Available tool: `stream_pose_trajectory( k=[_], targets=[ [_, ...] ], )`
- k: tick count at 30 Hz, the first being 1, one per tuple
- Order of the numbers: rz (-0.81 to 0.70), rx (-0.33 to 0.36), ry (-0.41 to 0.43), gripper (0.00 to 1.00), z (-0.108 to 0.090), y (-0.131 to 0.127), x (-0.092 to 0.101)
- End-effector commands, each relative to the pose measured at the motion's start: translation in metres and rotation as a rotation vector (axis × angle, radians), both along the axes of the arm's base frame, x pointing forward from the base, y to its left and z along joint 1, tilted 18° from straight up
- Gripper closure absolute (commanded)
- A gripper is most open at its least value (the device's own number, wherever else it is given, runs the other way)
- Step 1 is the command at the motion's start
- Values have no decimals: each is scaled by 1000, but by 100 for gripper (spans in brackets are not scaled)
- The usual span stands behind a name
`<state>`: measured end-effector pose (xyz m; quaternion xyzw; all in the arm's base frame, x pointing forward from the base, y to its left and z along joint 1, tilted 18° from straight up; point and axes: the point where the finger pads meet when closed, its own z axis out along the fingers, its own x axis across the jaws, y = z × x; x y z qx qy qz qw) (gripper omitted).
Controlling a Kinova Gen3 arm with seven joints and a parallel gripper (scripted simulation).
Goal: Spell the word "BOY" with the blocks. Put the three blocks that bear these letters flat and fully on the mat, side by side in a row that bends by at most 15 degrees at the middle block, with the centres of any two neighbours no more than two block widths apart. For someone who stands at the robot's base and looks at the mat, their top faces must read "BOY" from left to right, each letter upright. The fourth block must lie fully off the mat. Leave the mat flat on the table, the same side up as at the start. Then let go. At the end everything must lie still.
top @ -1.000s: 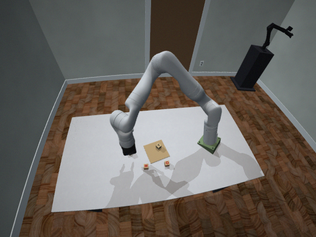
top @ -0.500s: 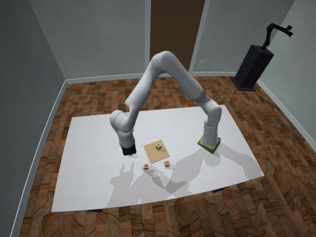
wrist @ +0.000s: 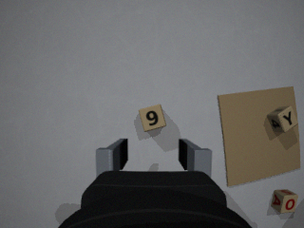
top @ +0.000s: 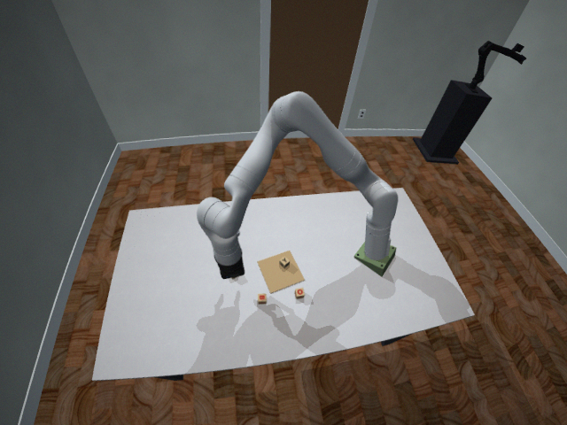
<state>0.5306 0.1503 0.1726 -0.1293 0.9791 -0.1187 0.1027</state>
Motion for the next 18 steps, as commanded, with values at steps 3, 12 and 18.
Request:
stream_pose_trajectory(
  k=[3, 12, 18],
  targets=[
    [1, 1, -2, 0, 1, 1, 0],
    [1, 1, -2, 0, 1, 1, 0],
    [1, 1, -2, 0, 1, 0, -1]
  ],
)
